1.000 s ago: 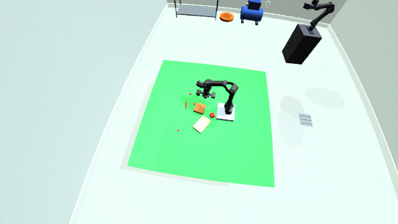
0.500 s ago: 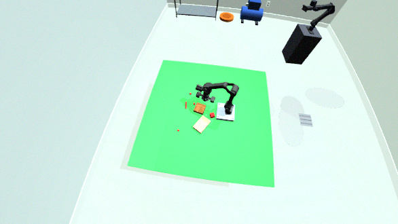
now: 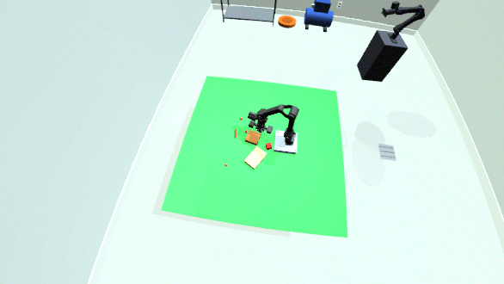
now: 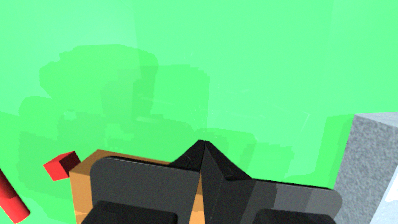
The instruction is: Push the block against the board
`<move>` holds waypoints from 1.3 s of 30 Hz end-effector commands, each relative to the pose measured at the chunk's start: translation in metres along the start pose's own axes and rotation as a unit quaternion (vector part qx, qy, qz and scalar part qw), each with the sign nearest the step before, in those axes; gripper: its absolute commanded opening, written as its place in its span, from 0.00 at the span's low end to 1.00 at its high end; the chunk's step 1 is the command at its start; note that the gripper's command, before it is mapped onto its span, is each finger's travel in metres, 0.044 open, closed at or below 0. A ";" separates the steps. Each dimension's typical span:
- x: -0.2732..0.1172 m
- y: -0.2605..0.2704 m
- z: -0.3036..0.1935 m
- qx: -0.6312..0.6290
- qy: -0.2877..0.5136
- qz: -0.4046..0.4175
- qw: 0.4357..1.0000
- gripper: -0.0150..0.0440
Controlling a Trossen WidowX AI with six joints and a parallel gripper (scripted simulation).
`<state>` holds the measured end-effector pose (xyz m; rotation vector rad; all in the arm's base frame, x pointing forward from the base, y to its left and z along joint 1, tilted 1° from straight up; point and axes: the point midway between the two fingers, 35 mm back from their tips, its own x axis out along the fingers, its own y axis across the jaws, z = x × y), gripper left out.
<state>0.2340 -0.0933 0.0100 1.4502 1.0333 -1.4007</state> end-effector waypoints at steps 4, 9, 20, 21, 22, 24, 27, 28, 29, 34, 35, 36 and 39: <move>0.000 0.001 -0.005 0.002 0.001 0.001 1.000 0.25; 0.000 0.002 -0.009 0.002 0.001 0.001 1.000 0.25; 0.000 0.002 -0.017 0.002 0.001 0.001 1.000 0.25; 0.000 0.003 -0.018 0.002 0.001 0.001 1.000 0.25; 0.000 0.003 -0.019 0.002 0.001 0.001 1.000 0.25; 0.000 0.003 -0.020 0.002 0.001 0.001 1.000 0.25; 0.000 0.003 -0.022 0.002 0.002 0.001 1.000 0.25; 0.000 0.003 -0.023 0.002 0.002 0.001 1.000 0.25; 0.000 0.003 -0.024 0.002 0.002 0.001 1.000 0.25; 0.000 0.004 -0.027 0.002 0.002 0.001 1.000 0.25; 0.000 0.004 -0.028 0.002 0.002 0.001 1.000 0.25; 0.000 0.004 -0.029 0.002 0.002 0.001 1.000 0.25; 0.000 0.004 -0.031 0.002 0.002 0.001 1.000 0.25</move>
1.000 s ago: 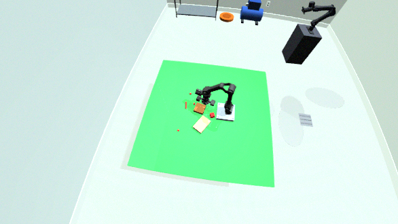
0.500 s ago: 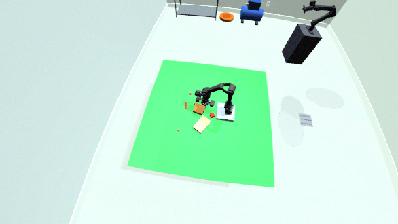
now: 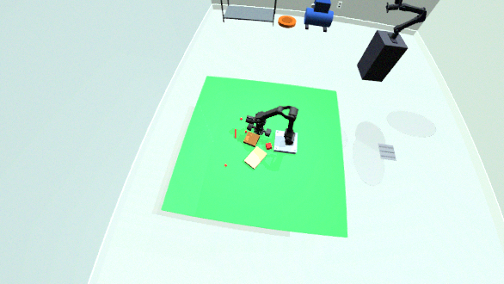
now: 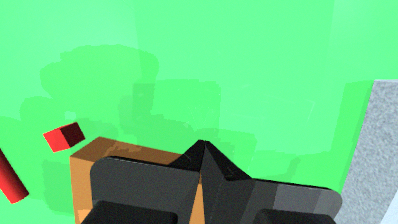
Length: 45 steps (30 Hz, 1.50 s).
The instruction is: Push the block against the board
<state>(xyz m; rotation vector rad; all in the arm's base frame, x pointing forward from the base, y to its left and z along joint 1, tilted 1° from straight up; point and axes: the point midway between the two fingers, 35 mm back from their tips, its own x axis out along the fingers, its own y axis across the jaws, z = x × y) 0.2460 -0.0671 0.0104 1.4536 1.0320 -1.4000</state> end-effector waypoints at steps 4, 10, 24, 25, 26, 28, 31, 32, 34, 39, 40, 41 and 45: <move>0.000 0.001 -0.005 0.001 0.001 0.000 1.000 0.25; 0.000 0.002 -0.010 0.001 0.001 0.000 1.000 0.25; 0.000 0.003 -0.020 0.001 0.002 0.000 1.000 0.25; 0.000 0.003 -0.021 0.001 0.002 0.000 1.000 0.25; 0.000 0.004 -0.021 0.001 0.002 0.000 1.000 0.25; 0.000 0.004 -0.023 0.001 0.002 0.000 1.000 0.25; 0.000 0.004 -0.025 0.001 0.002 0.000 1.000 0.25; 0.000 0.004 -0.026 0.001 0.002 0.000 1.000 0.25; 0.000 0.005 -0.027 0.001 0.002 0.000 1.000 0.25; 0.000 0.005 -0.031 0.001 0.002 0.000 1.000 0.25; 0.000 0.005 -0.032 0.001 0.002 0.000 1.000 0.25; 0.000 0.005 -0.032 0.001 0.002 0.000 1.000 0.25; 0.000 0.006 -0.035 0.001 0.002 0.000 1.000 0.25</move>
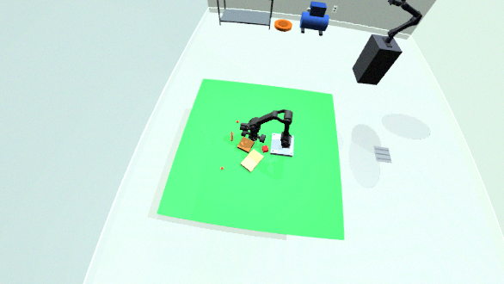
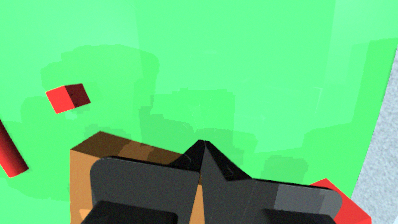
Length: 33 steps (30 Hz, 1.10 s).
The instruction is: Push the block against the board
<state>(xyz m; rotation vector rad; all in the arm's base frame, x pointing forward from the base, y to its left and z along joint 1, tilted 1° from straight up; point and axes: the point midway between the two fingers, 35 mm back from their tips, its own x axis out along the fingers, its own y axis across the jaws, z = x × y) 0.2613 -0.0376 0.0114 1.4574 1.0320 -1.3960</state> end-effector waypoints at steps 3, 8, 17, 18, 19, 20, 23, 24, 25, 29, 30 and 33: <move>0.000 0.001 -0.005 0.001 0.001 -0.001 1.000 0.25; 0.000 0.001 -0.008 0.001 0.001 -0.001 1.000 0.25; 0.000 0.002 -0.007 0.001 0.001 -0.001 1.000 0.25; 0.000 0.002 -0.005 0.001 0.001 -0.001 1.000 0.25; 0.000 0.003 -0.004 0.001 0.001 -0.001 1.000 0.25; 0.000 0.003 -0.002 0.001 0.001 -0.001 1.000 0.25; 0.000 0.003 0.003 0.001 0.000 -0.001 1.000 0.25; 0.000 0.003 0.005 0.001 0.000 -0.001 1.000 0.25; 0.000 0.003 0.006 0.001 0.000 -0.001 1.000 0.25; 0.000 0.003 0.013 0.001 0.000 -0.001 1.000 0.25; 0.000 0.003 0.015 0.001 0.000 -0.001 1.000 0.25; 0.000 0.003 0.020 0.001 0.000 -0.001 1.000 0.25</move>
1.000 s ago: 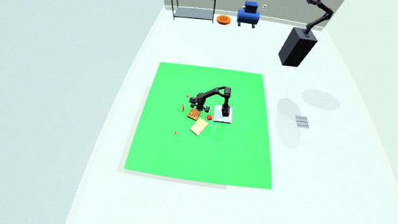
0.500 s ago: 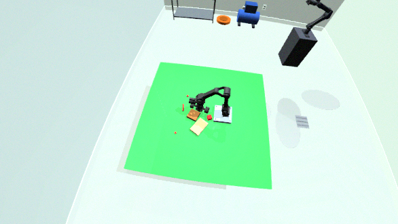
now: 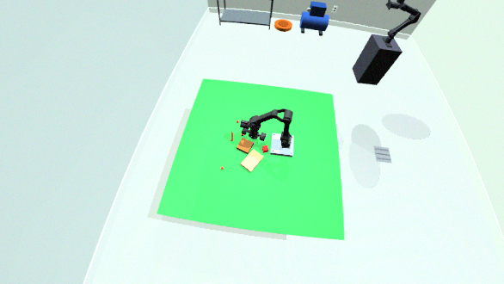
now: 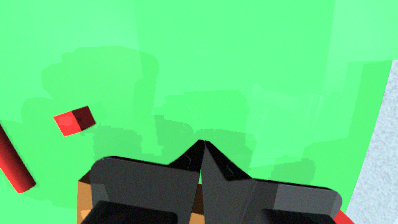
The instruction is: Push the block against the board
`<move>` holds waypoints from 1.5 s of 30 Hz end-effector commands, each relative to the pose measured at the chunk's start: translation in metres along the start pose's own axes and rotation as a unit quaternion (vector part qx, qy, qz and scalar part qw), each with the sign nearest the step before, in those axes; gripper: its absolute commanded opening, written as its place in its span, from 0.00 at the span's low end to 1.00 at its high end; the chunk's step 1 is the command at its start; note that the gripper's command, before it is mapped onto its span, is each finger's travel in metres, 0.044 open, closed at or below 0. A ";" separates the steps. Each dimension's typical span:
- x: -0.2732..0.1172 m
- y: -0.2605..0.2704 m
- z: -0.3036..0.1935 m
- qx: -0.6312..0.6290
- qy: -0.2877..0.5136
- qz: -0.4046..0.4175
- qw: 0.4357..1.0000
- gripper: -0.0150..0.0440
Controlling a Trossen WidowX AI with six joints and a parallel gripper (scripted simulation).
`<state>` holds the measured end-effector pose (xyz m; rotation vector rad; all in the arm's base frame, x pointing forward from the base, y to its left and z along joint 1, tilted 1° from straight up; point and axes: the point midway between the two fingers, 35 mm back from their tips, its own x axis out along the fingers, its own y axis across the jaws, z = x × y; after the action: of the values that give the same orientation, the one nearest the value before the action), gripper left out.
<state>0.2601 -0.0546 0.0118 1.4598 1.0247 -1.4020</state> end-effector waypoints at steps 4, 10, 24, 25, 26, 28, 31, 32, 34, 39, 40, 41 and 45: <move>0.001 -0.002 0.010 -0.002 0.001 -0.001 1.000 0.25; -0.003 -0.001 0.015 0.000 -0.001 -0.001 1.000 0.25; -0.055 -0.001 0.014 -0.080 0.001 -0.001 0.997 0.25; -0.055 -0.001 0.013 -0.097 0.001 -0.001 0.995 0.25; -0.055 -0.001 0.013 -0.114 0.001 -0.001 0.993 0.25; -0.055 -0.001 0.012 -0.149 0.001 -0.001 0.989 0.25; -0.055 -0.001 0.011 -0.200 0.001 -0.001 0.980 0.25; -0.055 -0.001 0.011 -0.217 0.001 -0.001 0.976 0.25; -0.055 -0.001 0.010 -0.250 0.002 -0.001 0.968 0.25; -0.055 -0.002 0.008 -0.333 0.002 -0.001 0.943 0.25; -0.055 -0.002 0.008 -0.349 0.002 -0.001 0.937 0.25; -0.055 -0.002 0.007 -0.365 0.002 -0.001 0.931 0.25; -0.055 -0.002 0.006 -0.429 0.002 0.000 0.903 0.25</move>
<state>0.2550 -0.0612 0.0665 0.8524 1.3710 -0.8132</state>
